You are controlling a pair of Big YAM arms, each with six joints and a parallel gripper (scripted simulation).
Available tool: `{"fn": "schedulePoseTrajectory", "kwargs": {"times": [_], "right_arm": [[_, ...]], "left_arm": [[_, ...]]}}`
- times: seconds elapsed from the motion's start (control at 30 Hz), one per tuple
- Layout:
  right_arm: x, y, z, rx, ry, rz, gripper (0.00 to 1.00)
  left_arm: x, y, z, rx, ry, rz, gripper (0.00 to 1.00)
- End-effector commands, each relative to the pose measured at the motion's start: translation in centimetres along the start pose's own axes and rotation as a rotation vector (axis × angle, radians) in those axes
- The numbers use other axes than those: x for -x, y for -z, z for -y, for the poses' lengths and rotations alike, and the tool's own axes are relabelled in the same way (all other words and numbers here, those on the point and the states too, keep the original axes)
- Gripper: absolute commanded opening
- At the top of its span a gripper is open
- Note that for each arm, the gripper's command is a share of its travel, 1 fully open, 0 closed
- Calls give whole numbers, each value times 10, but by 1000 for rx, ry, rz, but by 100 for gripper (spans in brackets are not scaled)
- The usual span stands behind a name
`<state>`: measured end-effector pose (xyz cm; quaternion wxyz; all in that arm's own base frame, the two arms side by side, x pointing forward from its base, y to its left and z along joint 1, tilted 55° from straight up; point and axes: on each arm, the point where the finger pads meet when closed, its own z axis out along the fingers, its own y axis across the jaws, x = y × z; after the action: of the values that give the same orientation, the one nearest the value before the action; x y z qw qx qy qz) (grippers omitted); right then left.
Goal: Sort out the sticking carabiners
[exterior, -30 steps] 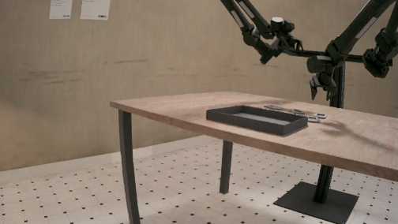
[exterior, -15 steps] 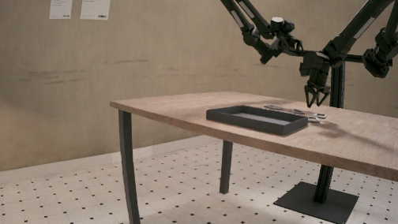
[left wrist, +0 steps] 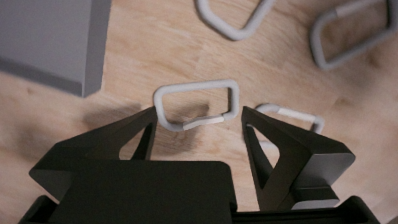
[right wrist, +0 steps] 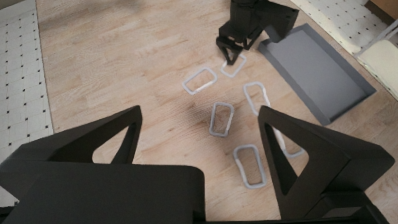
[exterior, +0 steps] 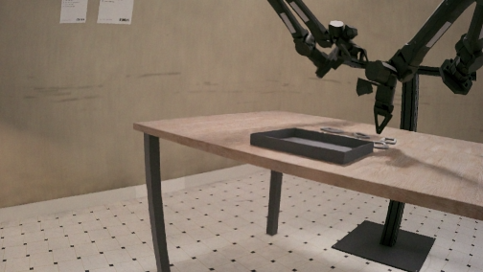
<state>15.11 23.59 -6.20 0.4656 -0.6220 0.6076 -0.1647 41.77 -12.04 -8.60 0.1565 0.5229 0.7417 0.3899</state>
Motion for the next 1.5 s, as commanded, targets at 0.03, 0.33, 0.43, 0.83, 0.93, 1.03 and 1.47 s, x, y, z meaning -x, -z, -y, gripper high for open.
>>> {"fn": "schedulePoseTrajectory", "kwargs": {"times": [0.03,0.33,0.43,0.83,0.93,1.03,1.47], "right_arm": [[4,-1,1,-7,-13,10,100],[4,-1,1,-7,-13,10,100],[4,-1,1,-7,-13,10,100],[4,-1,1,-7,-13,10,100],[4,-1,1,-7,-13,10,100],[4,-1,1,-7,-13,10,100],[4,-1,1,-7,-13,10,100]], "left_arm": [[6,-3,0,24,272,-19,79],[4,-4,-3,68,554,-39,79],[4,-3,-2,87,686,-46,79],[-1,-6,-4,175,1185,-56,79],[-2,-7,-4,178,1231,-58,79],[3,-4,3,175,1347,-48,79],[-14,-16,-12,183,1693,-103,79]]}}
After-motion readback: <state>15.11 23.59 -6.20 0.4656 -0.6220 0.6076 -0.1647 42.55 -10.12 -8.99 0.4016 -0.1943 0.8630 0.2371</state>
